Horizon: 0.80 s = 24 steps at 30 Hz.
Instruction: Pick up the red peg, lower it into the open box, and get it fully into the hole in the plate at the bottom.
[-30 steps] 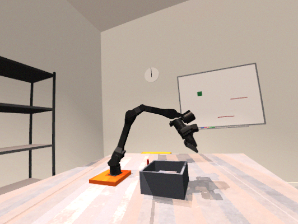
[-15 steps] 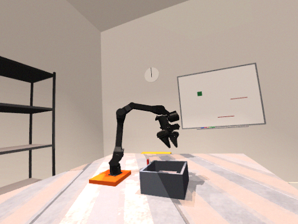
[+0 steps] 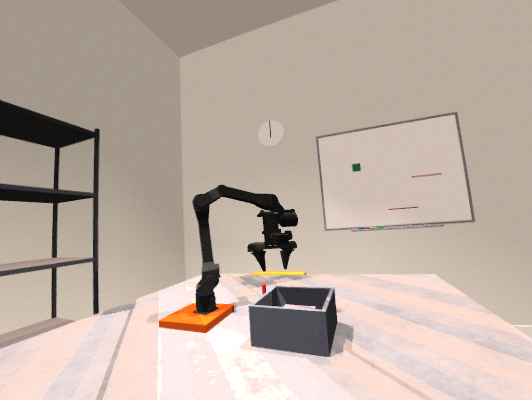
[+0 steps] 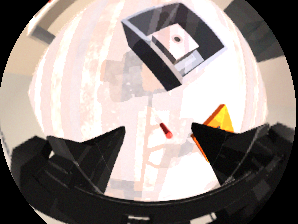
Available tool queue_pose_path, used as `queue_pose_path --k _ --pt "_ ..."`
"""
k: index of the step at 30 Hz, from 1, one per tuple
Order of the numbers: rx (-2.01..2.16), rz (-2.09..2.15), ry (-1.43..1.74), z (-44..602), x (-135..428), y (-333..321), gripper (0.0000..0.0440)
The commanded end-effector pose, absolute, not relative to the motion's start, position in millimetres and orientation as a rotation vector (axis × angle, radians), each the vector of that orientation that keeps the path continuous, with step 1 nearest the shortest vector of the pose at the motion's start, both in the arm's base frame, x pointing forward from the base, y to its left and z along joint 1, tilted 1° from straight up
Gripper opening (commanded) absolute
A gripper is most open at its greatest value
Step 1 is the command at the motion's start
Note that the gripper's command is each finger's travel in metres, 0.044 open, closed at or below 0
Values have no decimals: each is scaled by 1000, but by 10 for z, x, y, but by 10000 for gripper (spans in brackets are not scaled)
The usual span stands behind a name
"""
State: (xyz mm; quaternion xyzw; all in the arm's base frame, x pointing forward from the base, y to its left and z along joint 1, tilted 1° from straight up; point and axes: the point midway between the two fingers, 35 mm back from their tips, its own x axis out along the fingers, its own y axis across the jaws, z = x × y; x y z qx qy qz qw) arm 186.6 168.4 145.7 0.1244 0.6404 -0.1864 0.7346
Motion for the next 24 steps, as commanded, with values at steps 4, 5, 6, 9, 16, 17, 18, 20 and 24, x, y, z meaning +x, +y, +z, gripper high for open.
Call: queue_pose_path --k 4,5,6,9,16,17,18,20,24 --pt "327 -489 1445 1218 1628 1620 440" --pt "334 -496 1446 1175 1609 1617 440" --pt "342 -502 1447 1131 1593 1614 440" --pt "362 -514 1446 992 1560 1613 440" --pt "402 -515 1437 660 1535 1625 440" --pt "406 -513 1435 616 1534 1627 440" --pt "411 -512 1434 572 1534 1628 439" --pt "417 -510 1434 492 1534 1627 436" --pt "416 -514 1444 355 1521 1606 392"
